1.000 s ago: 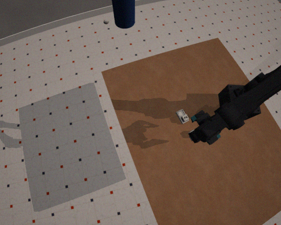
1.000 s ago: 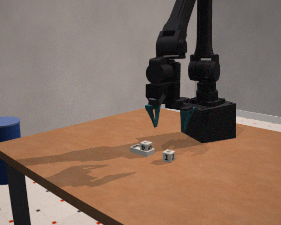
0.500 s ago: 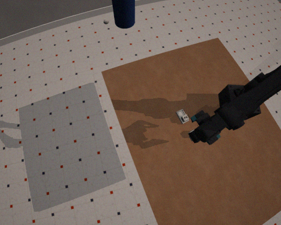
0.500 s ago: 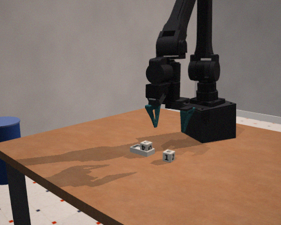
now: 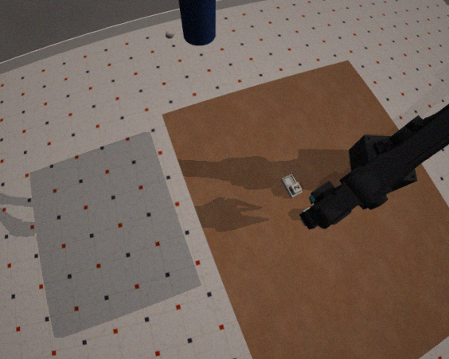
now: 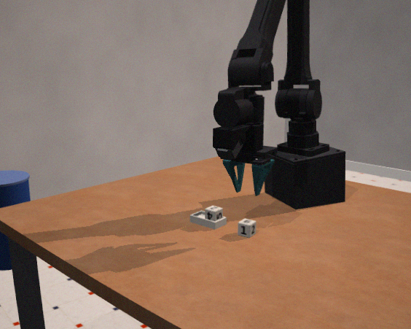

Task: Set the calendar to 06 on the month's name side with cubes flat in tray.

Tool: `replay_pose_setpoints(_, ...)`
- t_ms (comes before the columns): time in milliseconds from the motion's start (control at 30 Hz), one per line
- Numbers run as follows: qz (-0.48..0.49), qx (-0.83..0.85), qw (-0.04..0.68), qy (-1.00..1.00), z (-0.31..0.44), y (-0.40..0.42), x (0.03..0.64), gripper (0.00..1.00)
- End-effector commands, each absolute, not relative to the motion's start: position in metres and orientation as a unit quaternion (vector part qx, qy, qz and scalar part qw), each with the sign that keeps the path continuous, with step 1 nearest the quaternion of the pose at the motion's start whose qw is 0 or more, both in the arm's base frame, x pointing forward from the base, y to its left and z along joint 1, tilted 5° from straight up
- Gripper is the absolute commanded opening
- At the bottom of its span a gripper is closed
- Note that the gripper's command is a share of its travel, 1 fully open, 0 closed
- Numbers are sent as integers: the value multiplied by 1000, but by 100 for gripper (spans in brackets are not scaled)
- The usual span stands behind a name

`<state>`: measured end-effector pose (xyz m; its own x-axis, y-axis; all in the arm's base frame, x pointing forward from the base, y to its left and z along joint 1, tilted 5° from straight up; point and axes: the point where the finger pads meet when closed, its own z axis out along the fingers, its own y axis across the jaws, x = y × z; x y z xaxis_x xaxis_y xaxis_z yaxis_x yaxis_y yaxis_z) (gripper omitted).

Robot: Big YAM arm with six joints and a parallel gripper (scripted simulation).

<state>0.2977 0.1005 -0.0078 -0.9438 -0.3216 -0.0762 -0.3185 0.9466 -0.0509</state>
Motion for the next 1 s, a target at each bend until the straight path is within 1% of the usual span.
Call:
replay_pose_setpoints(0,-16,-162,58,985,-4,110,311,45)
replay_pose_setpoints(967,-17,-162,56,985,-6,110,309,45)
